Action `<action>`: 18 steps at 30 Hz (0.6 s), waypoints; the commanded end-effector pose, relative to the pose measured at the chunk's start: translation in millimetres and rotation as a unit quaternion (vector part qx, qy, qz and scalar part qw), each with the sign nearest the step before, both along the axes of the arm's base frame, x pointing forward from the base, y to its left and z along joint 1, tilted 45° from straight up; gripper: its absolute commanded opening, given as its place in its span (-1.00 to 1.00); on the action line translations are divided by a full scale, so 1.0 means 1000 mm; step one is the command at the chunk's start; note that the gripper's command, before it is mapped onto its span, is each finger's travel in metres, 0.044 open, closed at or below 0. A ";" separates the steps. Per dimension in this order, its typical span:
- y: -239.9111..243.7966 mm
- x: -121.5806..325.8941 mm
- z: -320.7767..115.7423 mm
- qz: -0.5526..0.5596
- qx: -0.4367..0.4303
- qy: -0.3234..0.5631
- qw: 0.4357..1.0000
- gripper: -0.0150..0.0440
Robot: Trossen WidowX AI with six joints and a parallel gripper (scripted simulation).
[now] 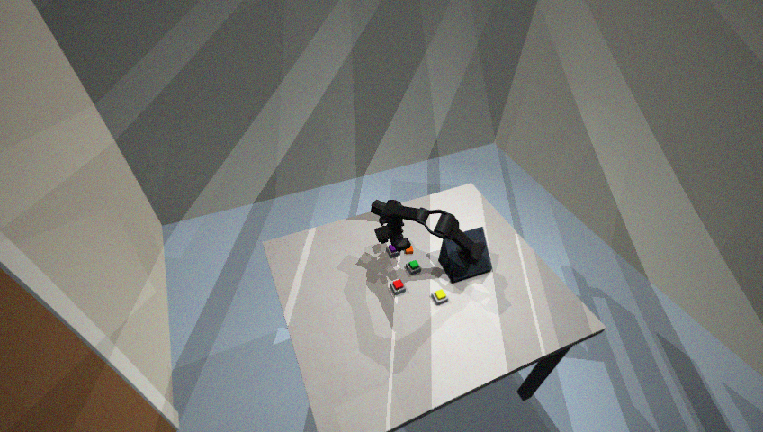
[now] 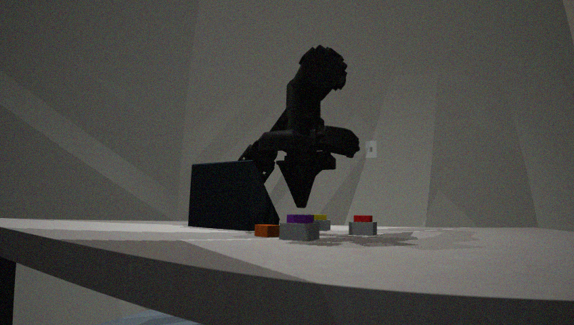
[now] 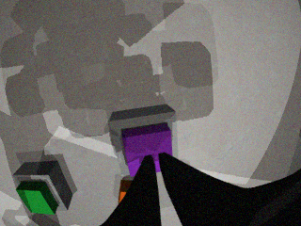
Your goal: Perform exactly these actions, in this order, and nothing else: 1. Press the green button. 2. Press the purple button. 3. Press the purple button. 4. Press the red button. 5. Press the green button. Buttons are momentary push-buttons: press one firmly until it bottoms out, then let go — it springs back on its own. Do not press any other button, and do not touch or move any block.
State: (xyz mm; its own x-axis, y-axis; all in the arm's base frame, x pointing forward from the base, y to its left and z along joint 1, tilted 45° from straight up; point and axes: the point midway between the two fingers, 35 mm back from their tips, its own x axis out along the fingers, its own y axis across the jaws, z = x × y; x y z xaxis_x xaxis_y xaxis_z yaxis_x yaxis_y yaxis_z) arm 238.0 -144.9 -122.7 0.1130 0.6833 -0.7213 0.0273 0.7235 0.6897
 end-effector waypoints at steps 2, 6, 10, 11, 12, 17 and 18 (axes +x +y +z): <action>0.009 -0.001 -0.006 -0.003 0.005 0.003 1.000 -0.42; 0.013 0.000 -0.011 -0.003 0.005 0.003 1.000 -0.42; 0.014 0.000 -0.011 -0.003 0.005 0.003 1.000 -0.42; 0.014 0.000 -0.011 -0.003 0.005 0.003 1.000 -0.42; 0.014 0.000 -0.011 -0.003 0.005 0.003 1.000 -0.42; 0.014 0.000 -0.011 -0.003 0.005 0.003 1.000 -0.42; 0.014 0.000 -0.011 -0.003 0.005 0.003 1.000 -0.42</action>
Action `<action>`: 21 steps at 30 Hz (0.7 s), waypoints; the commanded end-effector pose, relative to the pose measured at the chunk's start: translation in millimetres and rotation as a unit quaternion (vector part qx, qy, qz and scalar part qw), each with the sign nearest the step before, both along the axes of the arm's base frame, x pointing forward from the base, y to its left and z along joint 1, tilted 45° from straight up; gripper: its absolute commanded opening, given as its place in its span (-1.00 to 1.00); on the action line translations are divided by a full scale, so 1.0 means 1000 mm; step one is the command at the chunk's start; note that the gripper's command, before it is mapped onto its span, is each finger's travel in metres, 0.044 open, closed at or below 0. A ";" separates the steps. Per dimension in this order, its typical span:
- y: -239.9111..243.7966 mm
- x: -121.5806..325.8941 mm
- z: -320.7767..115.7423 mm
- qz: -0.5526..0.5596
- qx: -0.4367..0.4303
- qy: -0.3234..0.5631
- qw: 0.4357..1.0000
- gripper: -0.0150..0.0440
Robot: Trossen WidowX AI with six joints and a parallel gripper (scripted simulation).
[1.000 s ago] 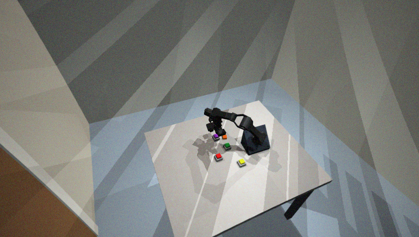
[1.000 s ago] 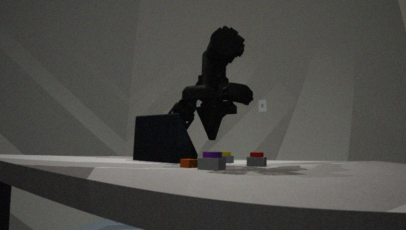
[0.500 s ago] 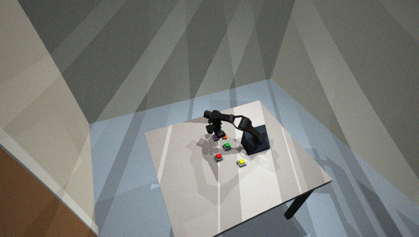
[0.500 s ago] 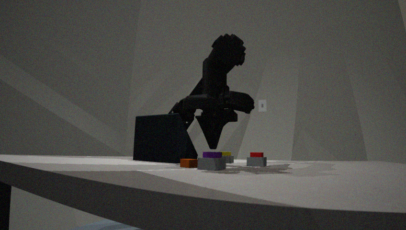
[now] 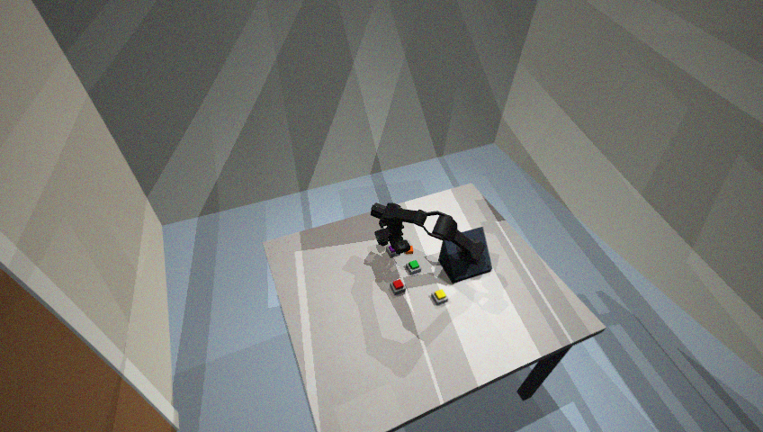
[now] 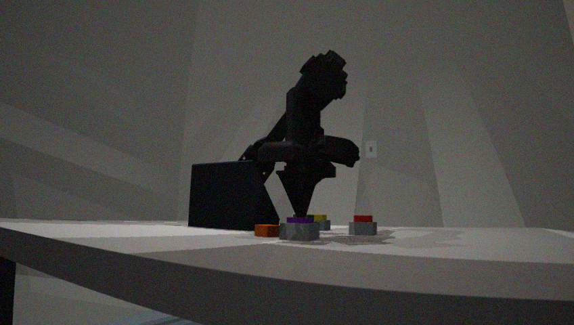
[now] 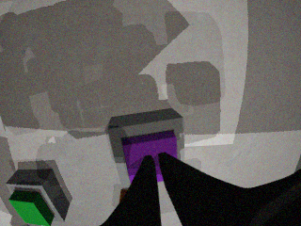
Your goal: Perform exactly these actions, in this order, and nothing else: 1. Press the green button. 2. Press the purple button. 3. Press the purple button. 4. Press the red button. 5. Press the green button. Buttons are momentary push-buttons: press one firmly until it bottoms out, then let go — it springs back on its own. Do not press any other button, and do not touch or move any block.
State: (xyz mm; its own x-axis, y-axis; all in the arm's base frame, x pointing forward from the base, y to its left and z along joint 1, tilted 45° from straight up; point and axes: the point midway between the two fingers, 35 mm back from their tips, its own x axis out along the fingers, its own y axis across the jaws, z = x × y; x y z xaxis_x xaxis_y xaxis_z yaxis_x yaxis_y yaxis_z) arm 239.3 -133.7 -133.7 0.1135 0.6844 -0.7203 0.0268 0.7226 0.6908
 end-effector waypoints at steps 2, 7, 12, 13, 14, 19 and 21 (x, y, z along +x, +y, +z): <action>0.003 -0.002 0.000 -0.003 0.004 0.003 1.000 -0.42; 0.003 -0.002 0.000 -0.003 0.004 0.003 1.000 -0.42; 0.003 -0.002 0.000 -0.003 0.004 0.003 1.000 -0.42; 0.003 -0.002 0.000 -0.003 0.004 0.003 1.000 -0.42; 0.003 -0.002 0.000 -0.003 0.004 0.003 1.000 -0.42; -0.020 -0.005 0.023 -0.003 0.004 0.004 1.000 -0.42; -0.020 -0.005 0.023 -0.003 0.004 0.004 1.000 -0.42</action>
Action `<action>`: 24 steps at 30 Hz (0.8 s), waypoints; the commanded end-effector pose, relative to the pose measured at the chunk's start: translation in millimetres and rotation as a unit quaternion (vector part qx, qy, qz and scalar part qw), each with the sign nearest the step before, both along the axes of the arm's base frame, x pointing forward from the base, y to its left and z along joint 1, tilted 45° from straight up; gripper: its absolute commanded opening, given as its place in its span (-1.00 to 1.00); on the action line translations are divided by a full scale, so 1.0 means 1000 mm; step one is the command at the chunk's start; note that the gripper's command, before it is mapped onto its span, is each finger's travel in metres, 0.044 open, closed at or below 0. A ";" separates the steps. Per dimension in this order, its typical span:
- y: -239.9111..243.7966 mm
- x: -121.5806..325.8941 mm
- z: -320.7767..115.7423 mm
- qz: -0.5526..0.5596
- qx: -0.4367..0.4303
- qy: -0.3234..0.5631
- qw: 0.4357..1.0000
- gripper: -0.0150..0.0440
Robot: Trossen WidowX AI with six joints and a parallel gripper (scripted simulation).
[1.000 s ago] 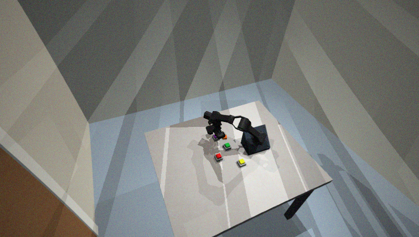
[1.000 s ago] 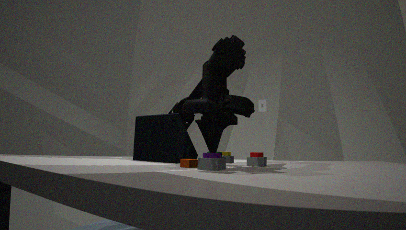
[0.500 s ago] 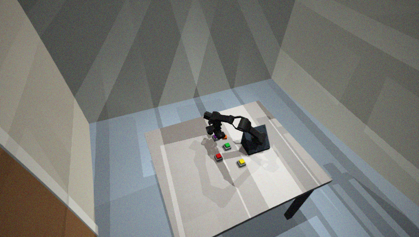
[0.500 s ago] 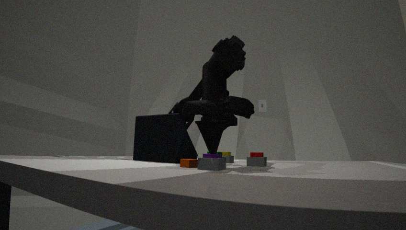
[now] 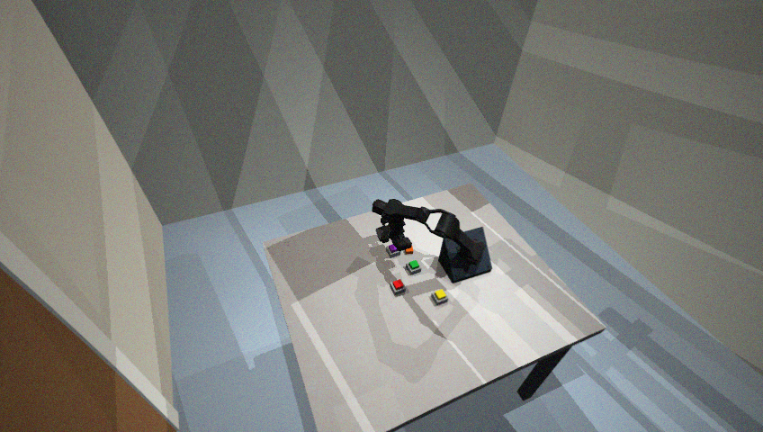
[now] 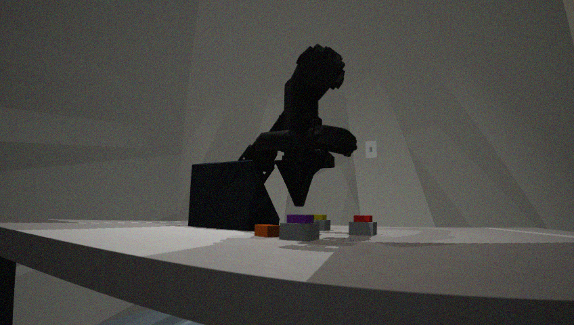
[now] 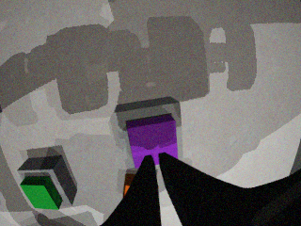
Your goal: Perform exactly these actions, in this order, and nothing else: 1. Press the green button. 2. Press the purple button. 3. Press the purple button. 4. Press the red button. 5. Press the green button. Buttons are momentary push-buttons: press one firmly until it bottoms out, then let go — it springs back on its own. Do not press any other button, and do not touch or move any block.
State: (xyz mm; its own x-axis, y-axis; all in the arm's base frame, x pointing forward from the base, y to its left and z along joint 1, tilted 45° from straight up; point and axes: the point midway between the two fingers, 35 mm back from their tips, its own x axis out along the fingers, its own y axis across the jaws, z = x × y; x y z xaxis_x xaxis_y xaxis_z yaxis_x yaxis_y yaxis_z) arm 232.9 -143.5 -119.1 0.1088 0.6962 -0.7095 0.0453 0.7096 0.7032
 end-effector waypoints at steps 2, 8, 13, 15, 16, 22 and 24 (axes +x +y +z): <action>-0.010 0.001 0.008 0.002 -0.006 -0.004 1.000 -0.42; -0.006 0.002 0.004 0.002 -0.005 -0.004 1.000 -0.42; -0.001 0.003 -0.002 0.002 -0.005 -0.005 1.000 -0.42; 0.002 0.003 -0.004 0.002 -0.005 -0.005 1.000 -0.42; 0.003 0.004 -0.005 0.002 -0.005 -0.005 1.000 -0.42; 0.010 0.004 -0.012 0.002 -0.005 -0.005 1.000 -0.42; 0.012 0.005 -0.014 0.002 -0.005 -0.005 1.000 -0.42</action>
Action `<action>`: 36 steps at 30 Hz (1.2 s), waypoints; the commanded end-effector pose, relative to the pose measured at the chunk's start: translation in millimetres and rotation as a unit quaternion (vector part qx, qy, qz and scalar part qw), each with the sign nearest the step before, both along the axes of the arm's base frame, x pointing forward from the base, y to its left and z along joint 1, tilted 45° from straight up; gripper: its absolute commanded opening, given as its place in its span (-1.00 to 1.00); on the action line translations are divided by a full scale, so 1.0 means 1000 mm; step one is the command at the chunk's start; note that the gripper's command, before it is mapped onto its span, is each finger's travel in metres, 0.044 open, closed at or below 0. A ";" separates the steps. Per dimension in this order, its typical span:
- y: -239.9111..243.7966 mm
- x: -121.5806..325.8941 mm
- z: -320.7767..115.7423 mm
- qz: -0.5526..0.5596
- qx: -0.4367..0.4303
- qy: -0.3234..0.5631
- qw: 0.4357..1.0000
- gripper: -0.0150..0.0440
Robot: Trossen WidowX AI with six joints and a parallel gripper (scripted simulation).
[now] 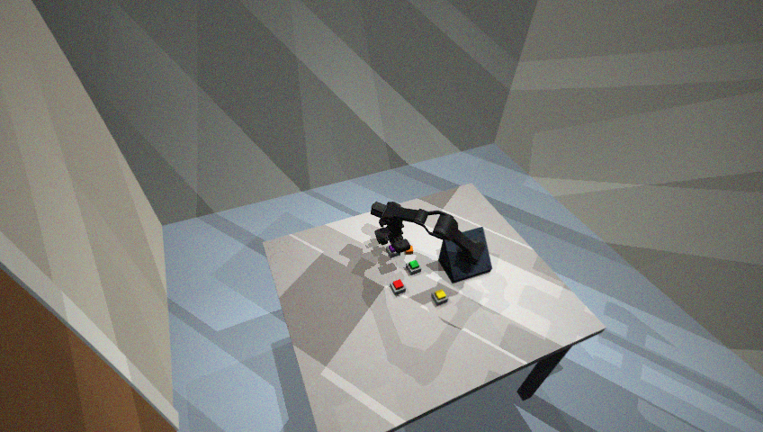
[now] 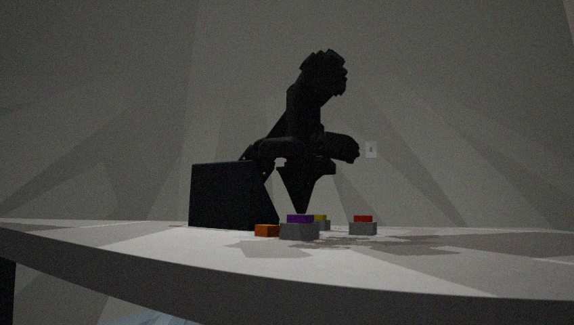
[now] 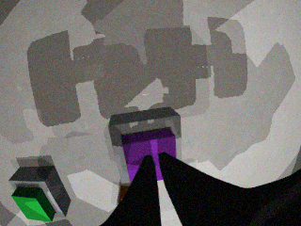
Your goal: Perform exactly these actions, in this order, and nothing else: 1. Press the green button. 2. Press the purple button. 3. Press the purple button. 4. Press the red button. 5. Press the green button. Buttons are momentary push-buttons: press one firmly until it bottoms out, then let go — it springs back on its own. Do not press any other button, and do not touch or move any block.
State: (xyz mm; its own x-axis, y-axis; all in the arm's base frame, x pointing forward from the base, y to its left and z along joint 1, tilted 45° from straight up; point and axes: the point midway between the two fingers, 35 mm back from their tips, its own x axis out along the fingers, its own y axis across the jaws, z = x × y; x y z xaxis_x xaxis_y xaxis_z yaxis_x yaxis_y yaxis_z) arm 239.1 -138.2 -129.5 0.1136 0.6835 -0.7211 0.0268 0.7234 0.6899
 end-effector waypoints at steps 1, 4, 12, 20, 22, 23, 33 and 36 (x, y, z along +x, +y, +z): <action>0.007 -0.001 -0.004 -0.003 0.005 0.003 1.000 -0.42; 0.007 -0.001 -0.005 -0.003 0.005 0.003 1.000 -0.42; 0.007 -0.001 -0.005 -0.003 0.005 0.003 1.000 -0.42; 0.007 -0.001 -0.005 -0.003 0.005 0.003 1.000 -0.42; 0.007 -0.001 -0.005 -0.003 0.005 0.003 1.000 -0.42; 0.007 -0.001 -0.005 -0.003 0.005 0.003 1.000 -0.42; -0.015 -0.005 0.018 -0.003 0.004 0.004 1.000 -0.42; -0.017 -0.005 0.020 -0.003 0.004 0.004 1.000 -0.42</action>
State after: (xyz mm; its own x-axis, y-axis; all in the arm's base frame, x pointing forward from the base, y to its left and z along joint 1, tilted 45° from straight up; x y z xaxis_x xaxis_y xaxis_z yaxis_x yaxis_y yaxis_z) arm 233.7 -150.8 -113.6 0.1173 0.6901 -0.7141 0.0435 0.7149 0.6979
